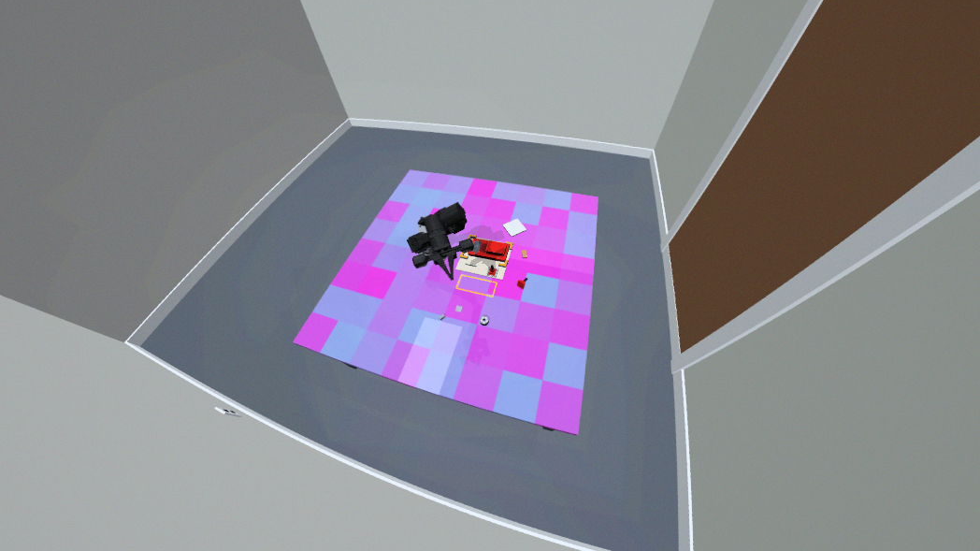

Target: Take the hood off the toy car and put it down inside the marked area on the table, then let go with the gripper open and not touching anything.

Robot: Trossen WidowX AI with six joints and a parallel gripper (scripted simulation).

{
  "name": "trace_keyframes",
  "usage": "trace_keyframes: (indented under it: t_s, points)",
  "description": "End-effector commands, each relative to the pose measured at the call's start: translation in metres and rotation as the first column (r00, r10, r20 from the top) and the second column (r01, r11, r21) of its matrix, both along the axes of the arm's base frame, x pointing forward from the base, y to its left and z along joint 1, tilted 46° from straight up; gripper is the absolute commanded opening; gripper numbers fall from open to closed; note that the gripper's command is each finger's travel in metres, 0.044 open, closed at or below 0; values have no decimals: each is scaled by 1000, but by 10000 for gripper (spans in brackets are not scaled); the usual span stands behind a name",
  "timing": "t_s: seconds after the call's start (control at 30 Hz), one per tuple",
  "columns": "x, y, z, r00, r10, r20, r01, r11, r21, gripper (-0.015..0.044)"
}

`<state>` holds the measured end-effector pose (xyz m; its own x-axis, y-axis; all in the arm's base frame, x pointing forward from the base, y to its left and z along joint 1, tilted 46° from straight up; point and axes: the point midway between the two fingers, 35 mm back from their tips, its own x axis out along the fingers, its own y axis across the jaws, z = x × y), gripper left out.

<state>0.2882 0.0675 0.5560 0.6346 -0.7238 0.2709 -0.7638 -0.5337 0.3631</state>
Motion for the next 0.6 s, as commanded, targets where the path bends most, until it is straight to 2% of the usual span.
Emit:
trace_keyframes:
  t_s: [0.0,0.13,0.3,0.5,0.57]
  points:
    - [-2,0,1,1000,6,10,-6,1000,4,26]
    - [-39,2,28,971,119,209,-139,987,85,131]
    - [-93,-11,59,843,224,489,-350,918,184,263]
    - [-149,-58,79,633,204,746,-563,784,263,420]
    - [-162,-75,82,555,173,814,-632,723,278,440]
